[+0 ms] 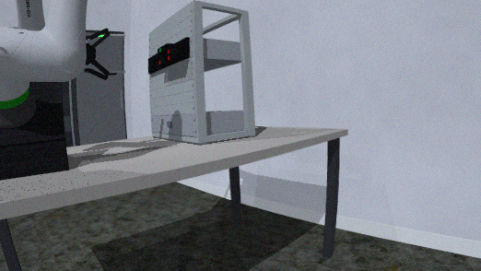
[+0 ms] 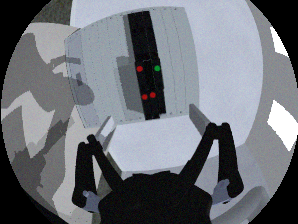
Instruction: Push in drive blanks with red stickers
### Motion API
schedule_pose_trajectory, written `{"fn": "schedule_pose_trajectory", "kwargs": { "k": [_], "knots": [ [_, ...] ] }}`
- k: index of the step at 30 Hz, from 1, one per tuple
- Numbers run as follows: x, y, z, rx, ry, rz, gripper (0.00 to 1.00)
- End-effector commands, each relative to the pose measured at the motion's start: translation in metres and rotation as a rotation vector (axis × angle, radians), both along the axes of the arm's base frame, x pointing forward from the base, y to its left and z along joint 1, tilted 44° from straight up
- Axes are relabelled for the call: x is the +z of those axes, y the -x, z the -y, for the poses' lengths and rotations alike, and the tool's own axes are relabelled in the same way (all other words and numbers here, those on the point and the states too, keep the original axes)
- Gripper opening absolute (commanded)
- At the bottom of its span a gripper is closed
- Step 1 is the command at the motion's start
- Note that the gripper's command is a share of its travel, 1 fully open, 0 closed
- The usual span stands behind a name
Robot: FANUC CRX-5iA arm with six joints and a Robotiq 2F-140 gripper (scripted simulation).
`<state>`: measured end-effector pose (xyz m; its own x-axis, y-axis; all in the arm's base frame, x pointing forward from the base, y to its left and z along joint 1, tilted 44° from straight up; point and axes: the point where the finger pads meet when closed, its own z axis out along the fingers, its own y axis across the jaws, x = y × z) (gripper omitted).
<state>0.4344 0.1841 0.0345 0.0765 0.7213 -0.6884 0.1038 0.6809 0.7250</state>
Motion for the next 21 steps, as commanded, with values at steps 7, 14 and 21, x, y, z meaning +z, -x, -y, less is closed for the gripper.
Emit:
{"fn": "schedule_pose_trajectory", "kwargs": {
  "k": [7, 14, 21],
  "knots": [
    [0.000, 0.000, 0.000, 0.000, 0.000, 0.000, 1.00],
    [0.000, -0.001, 0.000, 0.000, 0.000, 0.000, 1.00],
    [0.001, -0.014, 0.004, 0.000, 0.000, 0.000, 1.00]
  ]
}}
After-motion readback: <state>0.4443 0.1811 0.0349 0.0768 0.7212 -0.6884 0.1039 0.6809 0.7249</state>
